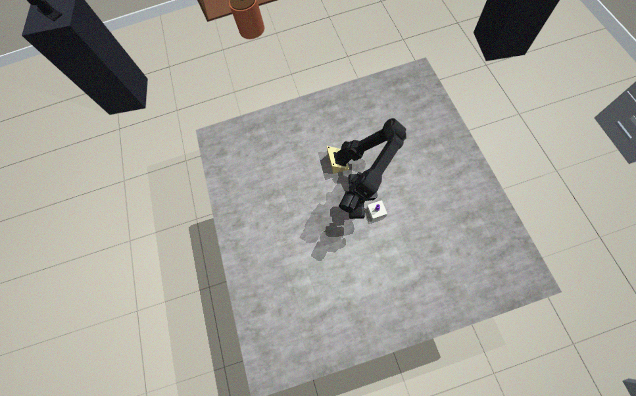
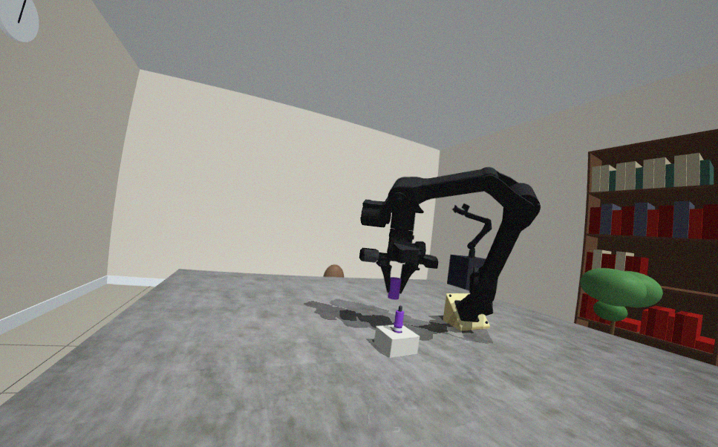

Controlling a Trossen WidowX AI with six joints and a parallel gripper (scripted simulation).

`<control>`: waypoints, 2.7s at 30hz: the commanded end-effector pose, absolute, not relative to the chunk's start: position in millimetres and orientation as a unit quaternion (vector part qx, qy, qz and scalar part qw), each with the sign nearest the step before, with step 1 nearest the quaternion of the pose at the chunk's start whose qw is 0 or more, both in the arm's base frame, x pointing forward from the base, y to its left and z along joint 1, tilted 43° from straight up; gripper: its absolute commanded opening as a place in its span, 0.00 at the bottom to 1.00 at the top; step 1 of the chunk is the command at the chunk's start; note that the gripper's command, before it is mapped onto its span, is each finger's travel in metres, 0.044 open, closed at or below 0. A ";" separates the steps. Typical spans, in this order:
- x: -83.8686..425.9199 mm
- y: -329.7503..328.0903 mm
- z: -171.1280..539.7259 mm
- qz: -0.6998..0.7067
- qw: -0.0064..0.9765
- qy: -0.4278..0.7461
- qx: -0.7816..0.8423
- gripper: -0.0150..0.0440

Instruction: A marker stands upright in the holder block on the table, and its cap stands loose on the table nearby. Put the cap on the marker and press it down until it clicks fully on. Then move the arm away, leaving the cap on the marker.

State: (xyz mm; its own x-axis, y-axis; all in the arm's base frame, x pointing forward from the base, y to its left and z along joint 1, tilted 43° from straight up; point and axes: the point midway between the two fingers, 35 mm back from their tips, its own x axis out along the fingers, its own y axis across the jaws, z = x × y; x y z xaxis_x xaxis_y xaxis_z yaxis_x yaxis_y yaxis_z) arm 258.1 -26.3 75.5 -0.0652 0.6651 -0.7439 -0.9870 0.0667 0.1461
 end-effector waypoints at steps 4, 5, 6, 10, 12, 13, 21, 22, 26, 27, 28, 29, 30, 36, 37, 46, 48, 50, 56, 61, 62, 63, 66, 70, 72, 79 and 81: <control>270.3 -10.7 102.6 0.642 0.644 0.346 -0.231 0.25; 271.7 -8.5 106.4 0.642 0.644 0.346 -0.231 0.25; 272.9 -6.2 110.2 0.642 0.644 0.345 -0.231 0.25; 277.2 3.2 125.5 0.643 0.644 0.345 -0.230 0.25; 278.9 8.1 133.2 0.643 0.644 0.344 -0.229 0.25; 279.6 10.6 137.1 0.644 0.644 0.344 -0.229 0.25; 282.3 24.7 158.6 0.645 0.644 0.342 -0.227 0.25; 282.2 24.8 158.4 0.645 0.644 0.342 -0.227 0.25; 282.0 26.0 156.9 0.645 0.644 0.342 -0.227 0.25; 281.9 26.9 156.0 0.645 0.644 0.342 -0.227 0.25; 281.8 27.8 155.1 0.645 0.644 0.342 -0.227 0.25; 281.7 28.4 154.3 0.645 0.644 0.342 -0.227 0.25; 281.6 28.8 153.9 0.645 0.644 0.342 -0.227 0.25; 281.7 31.6 150.8 0.645 0.644 0.342 -0.228 0.25; 281.8 32.7 149.7 0.645 0.644 0.342 -0.228 0.25; 281.6 42.8 138.7 0.645 0.644 0.342 -0.228 0.25; 281.5 45.0 136.3 0.645 0.644 0.342 -0.228 0.25; 281.3 47.3 133.9 0.645 0.644 0.342 -0.228 0.25; 280.5 54.0 126.9 0.645 0.645 0.341 -0.228 0.25; 279.6 59.2 121.4 0.645 0.645 0.341 -0.228 0.25; 279.4 60.3 120.4 0.645 0.645 0.341 -0.228 0.25; 279.2 61.3 119.4 0.645 0.645 0.341 -0.227 0.25; 278.6 64.3 116.5 0.645 0.645 0.341 -0.227 0.25; 278.5 64.9 115.9 0.645 0.645 0.341 -0.227 0.25; 278.5 64.9 115.9 0.645 0.645 0.341 -0.227 0.25; 278.4 64.9 115.9 0.645 0.645 0.341 -0.227 0.25; 278.6 64.3 116.2 0.646 0.644 0.340 -0.230 0.34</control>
